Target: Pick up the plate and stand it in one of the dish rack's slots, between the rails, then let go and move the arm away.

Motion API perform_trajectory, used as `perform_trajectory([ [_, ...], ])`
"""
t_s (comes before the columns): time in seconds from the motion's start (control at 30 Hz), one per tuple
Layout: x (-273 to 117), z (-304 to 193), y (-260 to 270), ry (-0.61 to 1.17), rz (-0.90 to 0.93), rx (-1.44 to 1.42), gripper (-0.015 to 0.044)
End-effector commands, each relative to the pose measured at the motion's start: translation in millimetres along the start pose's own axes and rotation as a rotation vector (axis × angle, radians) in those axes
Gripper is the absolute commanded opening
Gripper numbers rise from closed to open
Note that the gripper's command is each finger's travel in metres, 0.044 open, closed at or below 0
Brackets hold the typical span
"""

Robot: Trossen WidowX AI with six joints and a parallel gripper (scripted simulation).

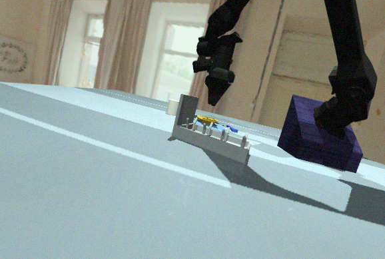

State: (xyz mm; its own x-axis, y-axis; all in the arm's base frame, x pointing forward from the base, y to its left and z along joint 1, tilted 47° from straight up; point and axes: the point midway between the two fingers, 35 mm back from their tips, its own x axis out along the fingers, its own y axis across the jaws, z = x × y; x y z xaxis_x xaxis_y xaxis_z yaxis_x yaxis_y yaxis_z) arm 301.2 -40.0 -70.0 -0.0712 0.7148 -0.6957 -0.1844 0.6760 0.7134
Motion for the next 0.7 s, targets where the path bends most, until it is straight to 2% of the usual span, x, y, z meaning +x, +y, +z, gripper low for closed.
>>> perform_trajectory([
  [0.0,4.6,0.4,0.8,-0.007,-0.001,0.004,0.04],
  [0.67,37.6,1.3,0.4,-0.007,-0.001,0.004,0.04],
])
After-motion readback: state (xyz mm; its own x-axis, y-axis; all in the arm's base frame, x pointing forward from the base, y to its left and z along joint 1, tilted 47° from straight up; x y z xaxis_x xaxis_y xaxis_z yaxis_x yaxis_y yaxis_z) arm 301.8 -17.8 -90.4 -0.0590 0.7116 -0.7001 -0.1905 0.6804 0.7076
